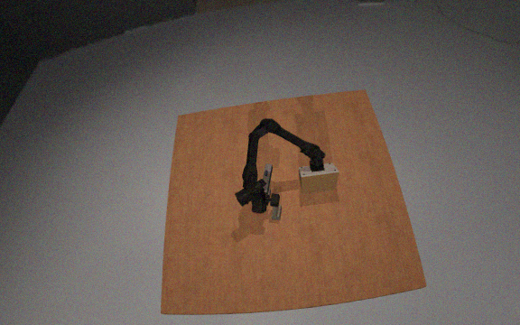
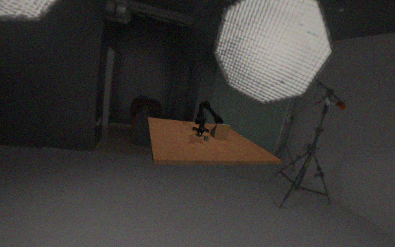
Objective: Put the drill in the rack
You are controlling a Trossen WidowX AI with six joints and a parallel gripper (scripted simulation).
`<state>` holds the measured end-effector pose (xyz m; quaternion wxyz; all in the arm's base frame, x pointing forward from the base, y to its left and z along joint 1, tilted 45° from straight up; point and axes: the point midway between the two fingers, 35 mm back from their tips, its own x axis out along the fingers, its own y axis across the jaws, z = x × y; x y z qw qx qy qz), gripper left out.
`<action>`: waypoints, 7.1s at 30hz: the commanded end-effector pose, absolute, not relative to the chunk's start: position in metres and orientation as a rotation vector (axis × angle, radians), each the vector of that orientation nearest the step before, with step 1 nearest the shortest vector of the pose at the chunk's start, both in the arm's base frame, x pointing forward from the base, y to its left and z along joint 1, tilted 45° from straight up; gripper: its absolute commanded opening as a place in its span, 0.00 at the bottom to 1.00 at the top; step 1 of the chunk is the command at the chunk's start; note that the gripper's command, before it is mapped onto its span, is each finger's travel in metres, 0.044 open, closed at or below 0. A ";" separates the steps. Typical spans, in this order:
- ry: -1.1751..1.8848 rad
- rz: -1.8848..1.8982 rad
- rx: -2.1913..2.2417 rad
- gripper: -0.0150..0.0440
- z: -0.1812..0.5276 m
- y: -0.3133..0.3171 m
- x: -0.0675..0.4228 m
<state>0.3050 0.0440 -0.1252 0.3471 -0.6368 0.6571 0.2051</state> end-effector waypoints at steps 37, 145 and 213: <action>1.706 0.533 -1.658 0.25 -0.141 0.071 0.310; 1.703 0.536 -1.655 0.25 -0.135 0.127 0.303; 1.704 0.539 -1.654 0.25 -0.182 0.118 0.242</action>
